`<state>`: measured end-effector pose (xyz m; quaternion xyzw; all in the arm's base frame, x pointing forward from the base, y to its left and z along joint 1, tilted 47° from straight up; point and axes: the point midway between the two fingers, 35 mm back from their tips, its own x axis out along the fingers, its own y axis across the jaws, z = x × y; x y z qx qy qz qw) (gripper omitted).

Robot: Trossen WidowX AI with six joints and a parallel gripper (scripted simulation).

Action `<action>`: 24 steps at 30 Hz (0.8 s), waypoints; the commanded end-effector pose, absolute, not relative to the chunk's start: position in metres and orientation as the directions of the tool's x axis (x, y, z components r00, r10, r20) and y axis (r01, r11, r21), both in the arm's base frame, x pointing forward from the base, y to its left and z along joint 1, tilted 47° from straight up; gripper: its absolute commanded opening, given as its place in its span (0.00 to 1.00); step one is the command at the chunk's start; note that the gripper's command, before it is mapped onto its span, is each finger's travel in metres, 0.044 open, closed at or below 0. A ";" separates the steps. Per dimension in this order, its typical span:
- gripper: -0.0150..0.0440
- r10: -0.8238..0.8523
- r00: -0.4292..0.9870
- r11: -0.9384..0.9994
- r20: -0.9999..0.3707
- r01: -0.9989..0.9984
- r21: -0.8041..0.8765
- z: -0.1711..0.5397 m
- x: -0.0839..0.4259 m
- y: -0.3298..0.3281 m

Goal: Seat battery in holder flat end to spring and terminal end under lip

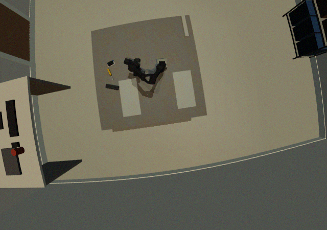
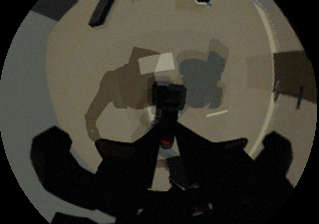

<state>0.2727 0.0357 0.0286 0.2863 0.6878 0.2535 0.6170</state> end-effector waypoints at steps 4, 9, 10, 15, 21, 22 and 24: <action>0.36 0.707 -0.081 0.703 -0.703 0.187 0.686 0.033 0.266 0.041; 0.36 0.702 -0.066 0.706 -0.709 0.187 0.683 0.030 0.267 0.043; 0.36 0.699 -0.055 0.708 -0.713 0.187 0.681 0.028 0.267 0.044; 0.36 0.685 -0.001 0.715 -0.728 0.188 0.673 0.020 0.268 0.050; 0.36 0.669 0.064 0.721 -0.741 0.188 0.667 0.012 0.269 0.058; 0.36 0.665 0.075 0.722 -0.743 0.189 0.666 0.011 0.269 0.059; 0.36 0.660 0.096 0.723 -0.745 0.189 0.664 0.009 0.269 0.061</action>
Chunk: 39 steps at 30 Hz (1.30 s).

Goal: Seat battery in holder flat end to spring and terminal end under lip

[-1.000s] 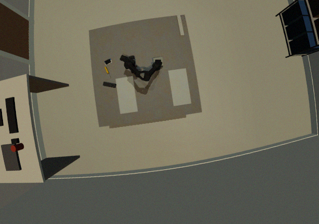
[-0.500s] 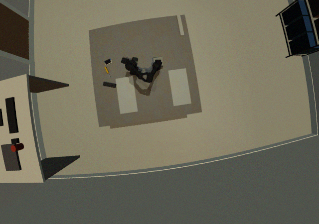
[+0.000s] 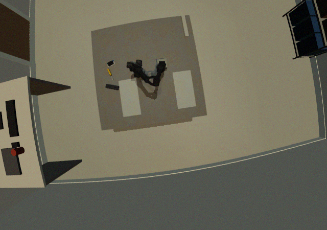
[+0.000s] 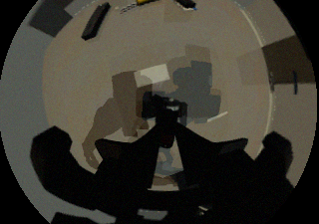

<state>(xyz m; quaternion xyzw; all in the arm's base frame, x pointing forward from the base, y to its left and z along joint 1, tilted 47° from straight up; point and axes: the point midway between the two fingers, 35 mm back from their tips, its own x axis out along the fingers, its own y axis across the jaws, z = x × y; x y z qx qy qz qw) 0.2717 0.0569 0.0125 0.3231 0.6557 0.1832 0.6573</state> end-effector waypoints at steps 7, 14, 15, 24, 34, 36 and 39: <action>0.36 0.644 0.167 0.722 -0.746 0.189 0.665 0.005 0.269 0.070; 0.36 0.638 0.187 0.722 -0.747 0.190 0.665 0.003 0.269 0.071; 0.36 0.636 0.192 0.723 -0.748 0.191 0.664 0.003 0.268 0.072; 0.36 0.614 0.239 0.728 -0.752 0.194 0.657 -0.001 0.266 0.074; 0.36 0.591 0.295 0.731 -0.751 0.199 0.653 -0.004 0.264 0.078; 0.36 0.586 0.306 0.731 -0.750 0.200 0.652 -0.004 0.263 0.078; 0.36 0.579 0.323 0.731 -0.748 0.202 0.652 -0.005 0.262 0.079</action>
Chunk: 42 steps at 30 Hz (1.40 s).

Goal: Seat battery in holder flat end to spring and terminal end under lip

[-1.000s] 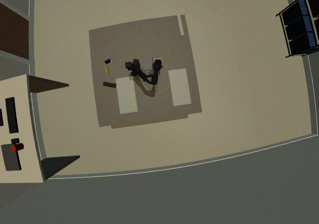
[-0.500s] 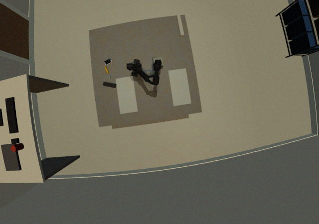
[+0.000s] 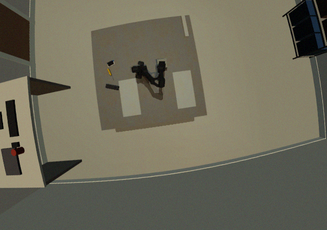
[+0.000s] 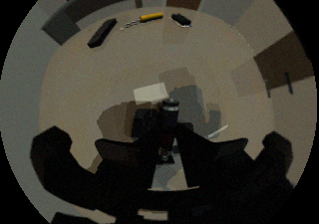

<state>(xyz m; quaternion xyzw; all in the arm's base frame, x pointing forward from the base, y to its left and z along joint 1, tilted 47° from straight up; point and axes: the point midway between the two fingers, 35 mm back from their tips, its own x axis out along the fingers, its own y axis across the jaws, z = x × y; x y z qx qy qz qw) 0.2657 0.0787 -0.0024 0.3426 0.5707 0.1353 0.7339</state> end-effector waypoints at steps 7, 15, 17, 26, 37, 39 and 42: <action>0.36 0.563 0.365 0.728 -0.742 0.206 0.654 -0.005 0.260 0.082; 0.36 0.545 0.408 0.724 -0.733 0.212 0.656 -0.005 0.258 0.084; 0.36 0.544 0.409 0.724 -0.732 0.212 0.656 -0.005 0.258 0.084; 0.36 0.547 0.410 0.722 -0.730 0.212 0.659 -0.005 0.250 0.086; 0.36 0.548 0.411 0.720 -0.728 0.211 0.661 -0.004 0.242 0.087; 0.36 0.549 0.410 0.720 -0.728 0.211 0.661 -0.004 0.240 0.087; 0.36 0.549 0.409 0.720 -0.729 0.211 0.661 -0.003 0.238 0.087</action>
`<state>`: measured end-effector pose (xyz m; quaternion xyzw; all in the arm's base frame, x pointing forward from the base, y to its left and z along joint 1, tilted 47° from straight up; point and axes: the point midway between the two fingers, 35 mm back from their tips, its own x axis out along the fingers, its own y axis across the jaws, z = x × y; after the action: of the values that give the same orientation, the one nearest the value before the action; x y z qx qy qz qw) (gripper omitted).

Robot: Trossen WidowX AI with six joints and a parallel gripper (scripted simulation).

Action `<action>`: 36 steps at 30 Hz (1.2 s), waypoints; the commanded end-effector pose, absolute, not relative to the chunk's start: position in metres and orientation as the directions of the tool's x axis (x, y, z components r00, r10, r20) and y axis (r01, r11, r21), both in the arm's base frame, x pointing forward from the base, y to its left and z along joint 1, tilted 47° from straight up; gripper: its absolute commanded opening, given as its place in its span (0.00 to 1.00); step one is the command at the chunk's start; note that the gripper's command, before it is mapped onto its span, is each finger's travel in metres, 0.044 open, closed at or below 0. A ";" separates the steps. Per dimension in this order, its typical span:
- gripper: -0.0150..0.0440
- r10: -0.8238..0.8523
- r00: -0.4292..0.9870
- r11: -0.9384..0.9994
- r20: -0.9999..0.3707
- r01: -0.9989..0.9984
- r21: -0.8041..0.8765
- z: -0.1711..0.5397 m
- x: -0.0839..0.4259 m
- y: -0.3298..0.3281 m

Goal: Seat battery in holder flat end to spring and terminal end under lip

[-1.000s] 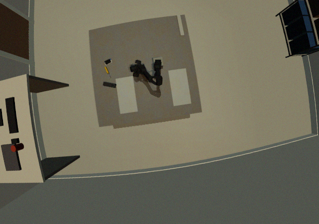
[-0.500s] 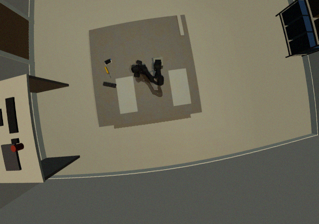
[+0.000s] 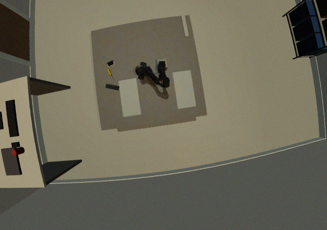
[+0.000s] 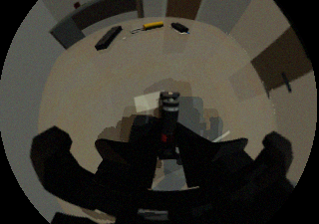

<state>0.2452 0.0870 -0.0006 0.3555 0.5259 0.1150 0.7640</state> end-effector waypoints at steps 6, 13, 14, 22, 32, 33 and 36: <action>0.36 0.551 0.404 0.720 -0.730 0.212 0.661 -0.003 0.235 0.087; 0.36 0.553 0.393 0.722 -0.734 0.212 0.658 -0.003 0.235 0.087; 0.36 0.554 0.388 0.724 -0.736 0.212 0.657 -0.004 0.236 0.087; 0.36 0.562 0.345 0.735 -0.752 0.209 0.645 -0.006 0.238 0.088; 0.36 0.573 0.290 0.745 -0.767 0.205 0.634 -0.008 0.240 0.089; 0.36 0.574 0.284 0.746 -0.768 0.204 0.633 -0.008 0.241 0.089; 0.36 0.577 0.268 0.749 -0.772 0.203 0.631 -0.009 0.241 0.089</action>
<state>0.2440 0.0878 -0.0060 0.3322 0.5787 0.1260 0.7341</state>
